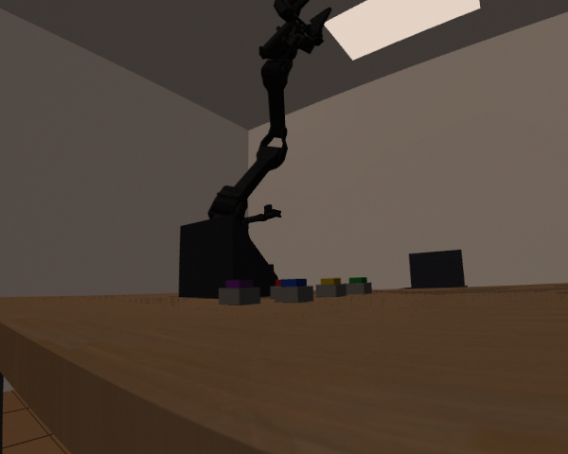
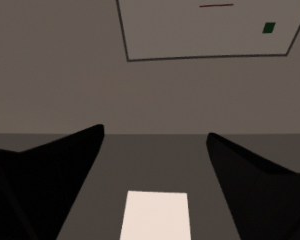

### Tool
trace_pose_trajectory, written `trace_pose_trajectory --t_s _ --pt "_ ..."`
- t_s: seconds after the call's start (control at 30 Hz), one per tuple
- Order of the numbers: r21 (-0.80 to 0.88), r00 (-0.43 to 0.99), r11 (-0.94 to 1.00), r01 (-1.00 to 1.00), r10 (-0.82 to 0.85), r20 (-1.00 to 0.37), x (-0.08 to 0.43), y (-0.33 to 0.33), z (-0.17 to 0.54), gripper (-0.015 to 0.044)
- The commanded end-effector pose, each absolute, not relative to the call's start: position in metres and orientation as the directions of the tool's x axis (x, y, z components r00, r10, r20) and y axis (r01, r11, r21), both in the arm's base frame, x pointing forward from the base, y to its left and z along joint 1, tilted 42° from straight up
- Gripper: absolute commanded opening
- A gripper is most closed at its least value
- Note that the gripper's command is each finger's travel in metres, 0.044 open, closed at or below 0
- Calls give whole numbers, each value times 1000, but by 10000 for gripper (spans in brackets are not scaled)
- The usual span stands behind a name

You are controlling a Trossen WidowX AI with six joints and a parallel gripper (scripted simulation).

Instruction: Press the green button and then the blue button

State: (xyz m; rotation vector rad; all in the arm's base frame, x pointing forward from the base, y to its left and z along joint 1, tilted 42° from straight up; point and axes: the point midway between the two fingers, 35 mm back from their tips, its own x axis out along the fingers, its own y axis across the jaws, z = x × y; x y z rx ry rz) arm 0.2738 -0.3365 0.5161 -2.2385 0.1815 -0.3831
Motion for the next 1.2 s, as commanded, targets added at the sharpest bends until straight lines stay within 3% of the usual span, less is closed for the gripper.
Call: trace_pose_trajectory --t_s 0.0,0.27,0.57,0.87,1.17 --pt "-960 983 -279 39 -164 88 326 -309 470 400" --pt "-950 994 292 -110 29 -106 388 -240 401 400" --pt "-545 901 722 -426 284 -327 425 -136 323 400" --pt "74 672 816 -574 521 -526 416 -21 249 400" --pt "568 318 745 -350 665 -676 360 84 188 400"
